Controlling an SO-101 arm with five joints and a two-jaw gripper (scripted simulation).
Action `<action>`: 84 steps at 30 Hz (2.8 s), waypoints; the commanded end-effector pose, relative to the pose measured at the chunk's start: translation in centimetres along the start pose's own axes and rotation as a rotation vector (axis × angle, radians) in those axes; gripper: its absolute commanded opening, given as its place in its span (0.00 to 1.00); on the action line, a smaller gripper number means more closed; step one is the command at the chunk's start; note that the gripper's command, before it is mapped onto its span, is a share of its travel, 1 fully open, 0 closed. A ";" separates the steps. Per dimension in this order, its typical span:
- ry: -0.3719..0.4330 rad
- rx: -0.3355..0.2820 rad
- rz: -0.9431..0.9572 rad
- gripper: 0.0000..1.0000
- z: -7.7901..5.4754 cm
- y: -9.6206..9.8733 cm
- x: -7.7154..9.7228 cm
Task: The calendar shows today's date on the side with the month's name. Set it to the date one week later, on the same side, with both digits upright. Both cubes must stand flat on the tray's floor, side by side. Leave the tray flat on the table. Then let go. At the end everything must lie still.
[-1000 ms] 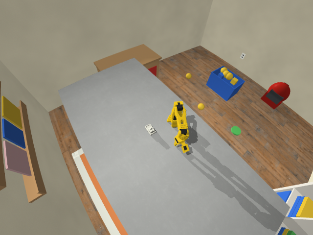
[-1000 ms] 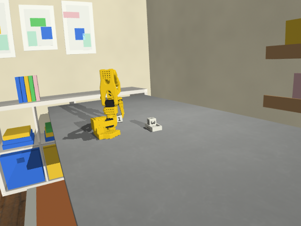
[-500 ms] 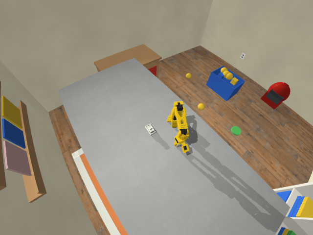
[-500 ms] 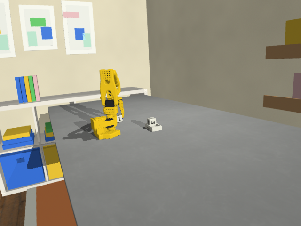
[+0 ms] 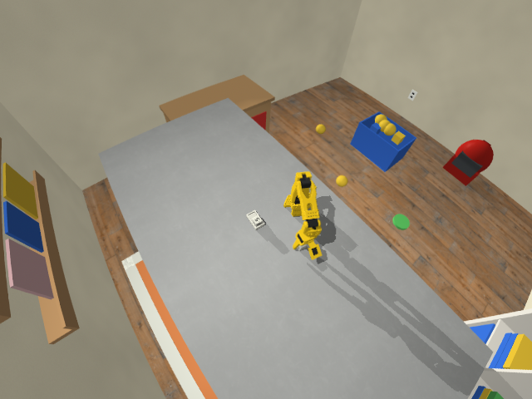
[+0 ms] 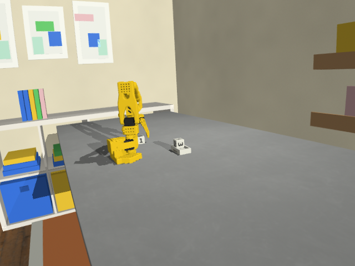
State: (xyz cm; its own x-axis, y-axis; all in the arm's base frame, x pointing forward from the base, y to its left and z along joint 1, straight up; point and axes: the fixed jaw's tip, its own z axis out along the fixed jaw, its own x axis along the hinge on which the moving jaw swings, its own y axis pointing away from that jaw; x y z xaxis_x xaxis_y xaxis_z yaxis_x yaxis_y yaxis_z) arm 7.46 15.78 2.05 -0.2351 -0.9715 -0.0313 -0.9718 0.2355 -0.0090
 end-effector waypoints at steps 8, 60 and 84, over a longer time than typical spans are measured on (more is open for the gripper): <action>-0.018 0.003 -0.016 0.36 -0.2 0.1 -0.3; -0.018 0.003 -0.016 0.36 -6.2 0.1 -0.2; -0.402 0.099 -0.016 0.35 -12.0 0.0 -0.7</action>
State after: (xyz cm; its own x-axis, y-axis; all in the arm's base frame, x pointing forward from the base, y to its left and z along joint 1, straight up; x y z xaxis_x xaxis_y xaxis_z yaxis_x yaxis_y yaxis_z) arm 7.54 15.95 12.02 -0.2116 -0.9277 -0.3077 -0.9660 0.2463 -0.0783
